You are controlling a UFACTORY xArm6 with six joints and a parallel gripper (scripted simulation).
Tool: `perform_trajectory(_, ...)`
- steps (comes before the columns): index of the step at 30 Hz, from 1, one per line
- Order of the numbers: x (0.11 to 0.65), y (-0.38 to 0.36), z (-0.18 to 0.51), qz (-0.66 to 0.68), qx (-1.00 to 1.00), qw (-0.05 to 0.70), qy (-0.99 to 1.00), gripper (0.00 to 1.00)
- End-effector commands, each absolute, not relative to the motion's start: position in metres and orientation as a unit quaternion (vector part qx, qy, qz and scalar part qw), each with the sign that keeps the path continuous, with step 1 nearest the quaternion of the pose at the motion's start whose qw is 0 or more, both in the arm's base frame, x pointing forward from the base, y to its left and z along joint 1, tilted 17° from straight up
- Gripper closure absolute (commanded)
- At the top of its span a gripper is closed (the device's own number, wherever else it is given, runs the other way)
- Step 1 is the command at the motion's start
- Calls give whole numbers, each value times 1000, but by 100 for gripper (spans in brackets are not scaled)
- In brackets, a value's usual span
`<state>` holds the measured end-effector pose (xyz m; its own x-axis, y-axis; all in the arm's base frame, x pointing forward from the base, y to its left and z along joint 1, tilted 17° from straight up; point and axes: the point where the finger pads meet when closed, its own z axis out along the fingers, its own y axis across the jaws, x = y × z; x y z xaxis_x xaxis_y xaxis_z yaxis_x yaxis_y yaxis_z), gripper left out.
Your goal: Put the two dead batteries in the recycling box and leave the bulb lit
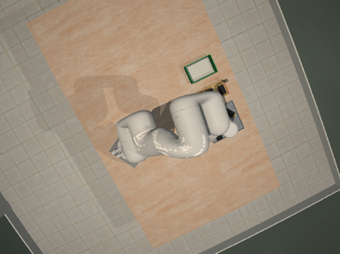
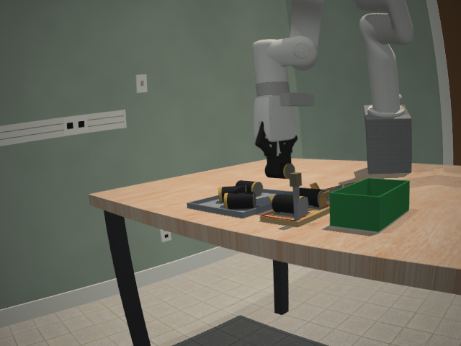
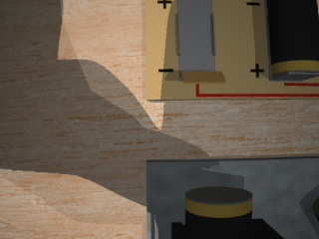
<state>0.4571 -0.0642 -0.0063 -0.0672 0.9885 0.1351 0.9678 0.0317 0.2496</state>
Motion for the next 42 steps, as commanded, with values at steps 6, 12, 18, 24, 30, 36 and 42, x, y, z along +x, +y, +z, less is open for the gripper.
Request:
perform_trajectory(6,460,-65,-5,140,682,39,717,72)
perform_trajectory(12,460,-65,-5,140,682,39,717,72)
perform_trajectory(18,460,-65,-5,140,682,39,717,72)
perform_trajectory(24,461,-64,-9,140,682,39,717,72)
perform_trajectory(30,467,-60,-34,140,682,39,717,72)
perform_trajectory(36,471,-58,-48,140,682,39,717,72)
perform_trajectory(42,471,-58,-49,140,682,39,717,72)
